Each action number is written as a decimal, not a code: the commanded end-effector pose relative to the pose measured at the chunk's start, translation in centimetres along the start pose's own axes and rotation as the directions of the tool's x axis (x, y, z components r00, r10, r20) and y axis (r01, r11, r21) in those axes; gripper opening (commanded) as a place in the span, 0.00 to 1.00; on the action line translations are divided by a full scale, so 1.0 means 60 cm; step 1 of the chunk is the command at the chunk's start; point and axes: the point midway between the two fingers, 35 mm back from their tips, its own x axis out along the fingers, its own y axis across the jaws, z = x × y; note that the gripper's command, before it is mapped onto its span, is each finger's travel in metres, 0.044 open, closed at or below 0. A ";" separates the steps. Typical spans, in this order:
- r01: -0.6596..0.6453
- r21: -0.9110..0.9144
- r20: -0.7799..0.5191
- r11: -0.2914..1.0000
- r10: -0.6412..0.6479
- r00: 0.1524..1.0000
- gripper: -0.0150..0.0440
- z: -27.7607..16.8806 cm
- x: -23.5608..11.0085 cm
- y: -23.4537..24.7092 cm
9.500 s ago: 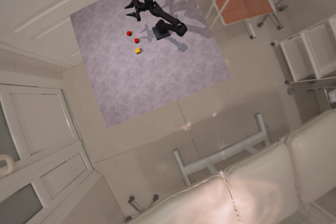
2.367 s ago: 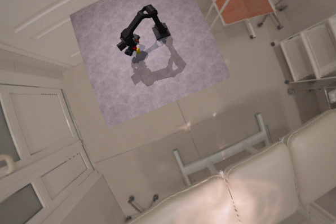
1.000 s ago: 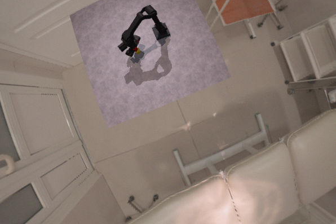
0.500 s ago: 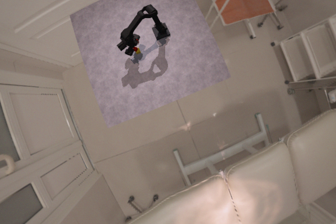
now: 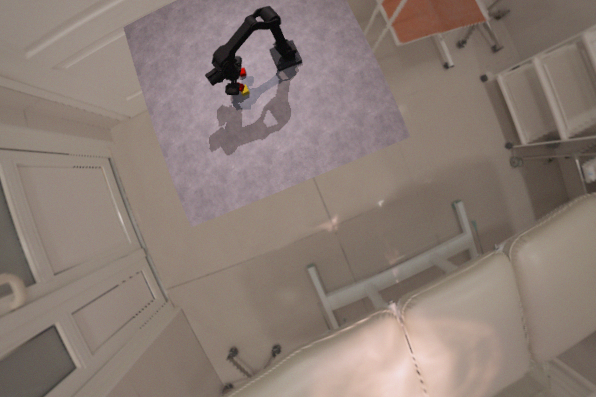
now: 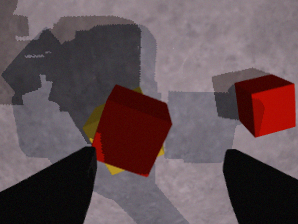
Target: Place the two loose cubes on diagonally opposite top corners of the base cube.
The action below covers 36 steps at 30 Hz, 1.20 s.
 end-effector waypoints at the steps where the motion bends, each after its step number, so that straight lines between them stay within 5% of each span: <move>1: 0.000 -0.167 -0.001 0.986 0.000 1.000 0.70 0.001 -0.006 -0.014; 10: 0.002 -0.570 0.001 0.822 -0.002 1.000 0.70 0.005 -0.020 -0.047; 20: 0.003 -0.888 0.002 0.459 -0.004 1.000 0.70 0.007 -0.034 -0.083; 36: 0.002 -0.964 0.004 -0.266 -0.008 1.000 0.70 0.002 -0.055 -0.137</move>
